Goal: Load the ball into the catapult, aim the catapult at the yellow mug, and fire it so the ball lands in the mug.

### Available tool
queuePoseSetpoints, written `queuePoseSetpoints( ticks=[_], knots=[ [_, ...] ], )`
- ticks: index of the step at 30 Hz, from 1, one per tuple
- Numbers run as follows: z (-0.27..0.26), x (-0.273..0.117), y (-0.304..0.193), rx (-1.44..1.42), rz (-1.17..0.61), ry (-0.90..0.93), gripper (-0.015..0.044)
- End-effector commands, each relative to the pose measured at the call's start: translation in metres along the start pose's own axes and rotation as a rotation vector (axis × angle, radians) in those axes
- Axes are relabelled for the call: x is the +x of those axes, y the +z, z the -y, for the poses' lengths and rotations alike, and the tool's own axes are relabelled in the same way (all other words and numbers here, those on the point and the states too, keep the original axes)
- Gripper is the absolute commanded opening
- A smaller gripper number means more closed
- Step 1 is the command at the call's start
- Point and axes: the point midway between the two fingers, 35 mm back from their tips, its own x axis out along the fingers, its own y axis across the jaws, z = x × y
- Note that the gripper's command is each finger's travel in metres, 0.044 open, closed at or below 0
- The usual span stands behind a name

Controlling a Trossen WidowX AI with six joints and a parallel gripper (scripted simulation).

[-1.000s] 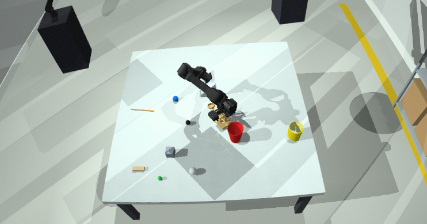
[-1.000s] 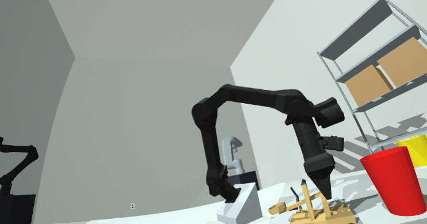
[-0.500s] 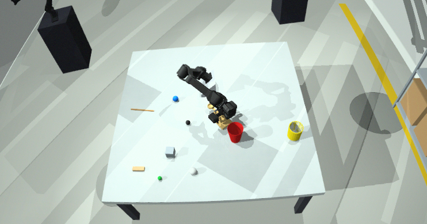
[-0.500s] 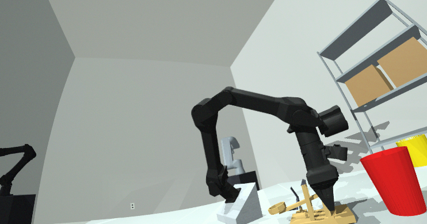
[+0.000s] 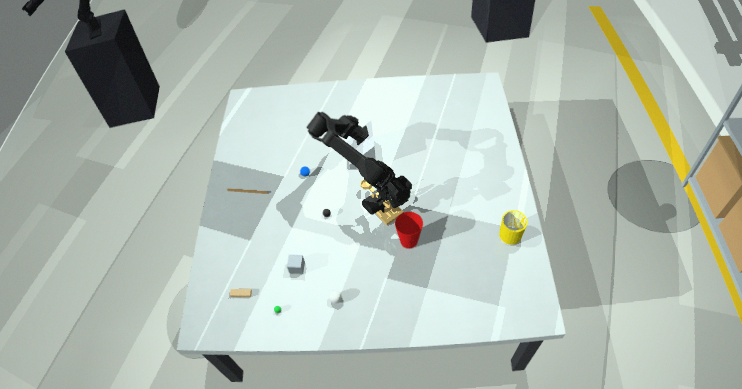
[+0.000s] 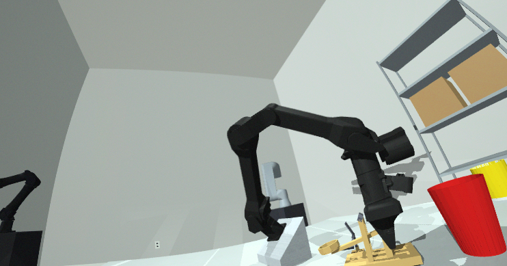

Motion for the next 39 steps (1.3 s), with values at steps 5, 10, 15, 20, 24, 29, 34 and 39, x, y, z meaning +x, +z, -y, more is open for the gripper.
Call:
queuePoseSetpoints(
  ticks=[5,10,15,20,24,29,34,39],
  knots=[
    [0.000,0.000,0.000,0.000,0.001,0.002,0.0111],
    [0.000,-0.047,0.001,0.000,0.001,0.002,0.0000],
    [-0.009,-0.052,0.007,-0.012,0.003,0.004,0.0000],
    [-0.078,-0.059,0.050,-0.094,0.012,0.014,0.0000],
    [-0.141,-0.058,0.071,-0.159,0.012,0.015,0.0000],
    [-0.203,-0.052,0.079,-0.214,0.007,0.010,0.0000],
    [-0.208,-0.051,0.080,-0.216,0.007,0.010,0.0000],
    [-0.211,-0.050,0.082,-0.213,0.007,0.010,0.0000]
  ],
)
